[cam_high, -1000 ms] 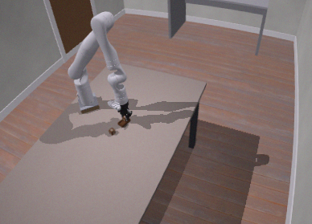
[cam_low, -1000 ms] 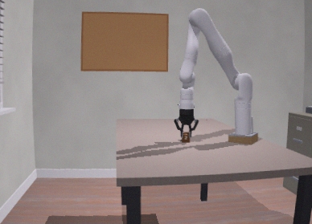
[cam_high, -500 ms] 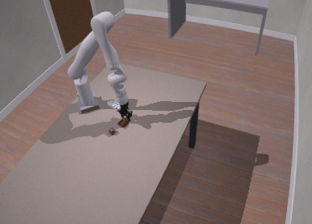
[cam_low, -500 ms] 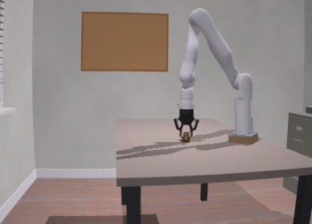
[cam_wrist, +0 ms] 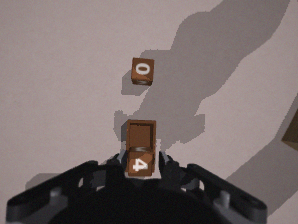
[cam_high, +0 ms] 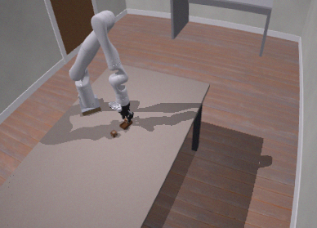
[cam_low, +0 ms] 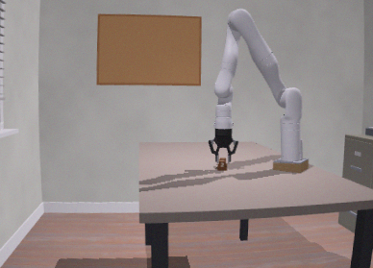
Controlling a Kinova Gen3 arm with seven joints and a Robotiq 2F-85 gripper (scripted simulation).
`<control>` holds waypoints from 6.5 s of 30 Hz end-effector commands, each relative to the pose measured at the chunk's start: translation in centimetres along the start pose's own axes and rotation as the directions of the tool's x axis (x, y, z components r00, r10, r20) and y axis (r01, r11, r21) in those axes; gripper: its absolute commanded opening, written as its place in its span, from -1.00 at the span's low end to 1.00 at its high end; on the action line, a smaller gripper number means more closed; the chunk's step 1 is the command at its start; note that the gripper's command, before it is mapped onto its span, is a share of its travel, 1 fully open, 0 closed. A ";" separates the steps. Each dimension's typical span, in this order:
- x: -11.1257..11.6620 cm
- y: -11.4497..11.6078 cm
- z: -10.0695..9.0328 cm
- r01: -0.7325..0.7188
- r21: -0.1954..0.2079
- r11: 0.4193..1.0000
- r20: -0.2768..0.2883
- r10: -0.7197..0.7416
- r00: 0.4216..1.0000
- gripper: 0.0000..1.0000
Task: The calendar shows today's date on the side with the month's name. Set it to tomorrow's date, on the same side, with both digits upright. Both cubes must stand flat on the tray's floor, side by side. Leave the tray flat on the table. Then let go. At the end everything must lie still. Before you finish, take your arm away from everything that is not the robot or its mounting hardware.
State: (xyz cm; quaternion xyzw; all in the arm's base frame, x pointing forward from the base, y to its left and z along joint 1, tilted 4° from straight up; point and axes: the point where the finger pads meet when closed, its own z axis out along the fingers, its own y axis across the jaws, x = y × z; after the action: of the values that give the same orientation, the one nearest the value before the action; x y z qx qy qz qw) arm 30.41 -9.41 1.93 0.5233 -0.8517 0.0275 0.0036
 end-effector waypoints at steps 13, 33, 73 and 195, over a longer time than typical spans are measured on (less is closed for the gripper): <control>-0.4 -0.3 -5.7 0.009 0.013 1.000 0.005 -0.009 1.000 -0.07; -0.4 -0.2 -8.3 0.009 0.013 1.000 0.005 -0.009 1.000 1.00; 11.9 -0.4 -6.3 -0.046 0.013 0.999 0.006 0.046 0.999 -0.07; 12.0 -0.5 -1.0 -0.046 0.013 0.999 0.006 0.046 0.999 -0.07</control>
State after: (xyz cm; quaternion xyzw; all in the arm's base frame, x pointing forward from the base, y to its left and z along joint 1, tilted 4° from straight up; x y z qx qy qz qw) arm 25.37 -20.23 3.34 0.5039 -0.8632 0.0311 -0.0025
